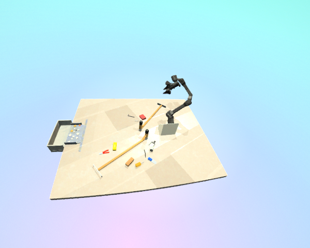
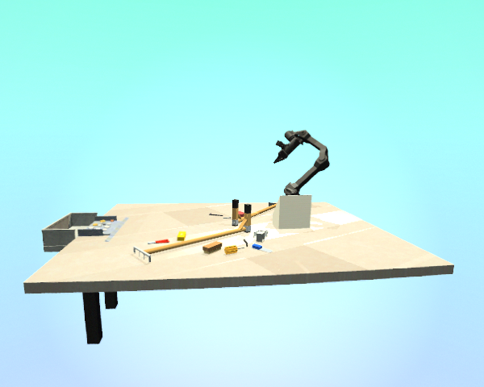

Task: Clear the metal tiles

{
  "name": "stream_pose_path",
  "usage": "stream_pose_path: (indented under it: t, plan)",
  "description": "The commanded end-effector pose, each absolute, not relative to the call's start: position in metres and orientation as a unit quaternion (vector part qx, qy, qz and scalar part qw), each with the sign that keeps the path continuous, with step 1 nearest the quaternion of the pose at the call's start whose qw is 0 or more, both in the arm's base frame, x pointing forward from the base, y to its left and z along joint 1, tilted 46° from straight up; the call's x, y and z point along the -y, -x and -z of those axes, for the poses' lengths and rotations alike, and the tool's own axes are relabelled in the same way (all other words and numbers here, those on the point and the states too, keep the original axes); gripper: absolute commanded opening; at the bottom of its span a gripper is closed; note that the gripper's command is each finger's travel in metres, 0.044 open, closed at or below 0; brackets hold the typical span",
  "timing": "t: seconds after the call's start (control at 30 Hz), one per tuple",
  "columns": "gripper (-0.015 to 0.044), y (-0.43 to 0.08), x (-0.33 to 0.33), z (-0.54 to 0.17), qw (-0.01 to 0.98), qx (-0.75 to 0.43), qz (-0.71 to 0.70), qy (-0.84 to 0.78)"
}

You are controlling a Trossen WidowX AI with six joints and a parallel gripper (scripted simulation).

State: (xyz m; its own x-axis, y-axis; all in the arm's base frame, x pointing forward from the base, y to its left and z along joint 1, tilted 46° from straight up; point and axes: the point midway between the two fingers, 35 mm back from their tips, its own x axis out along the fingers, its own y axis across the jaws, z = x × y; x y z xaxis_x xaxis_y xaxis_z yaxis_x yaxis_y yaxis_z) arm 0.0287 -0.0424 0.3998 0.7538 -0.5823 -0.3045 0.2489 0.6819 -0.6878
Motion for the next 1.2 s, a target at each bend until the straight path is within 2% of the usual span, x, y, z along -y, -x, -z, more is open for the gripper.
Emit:
stream_pose_path:
  t: [0.0, 1.17]
  plan:
    - [0.0440, -0.019, 0.037, -0.402, 0.882, -0.241, 0.270, 0.301]
    - [0.0440, 0.030, -0.027, -0.407, 0.842, -0.099, 0.493, 0.197]
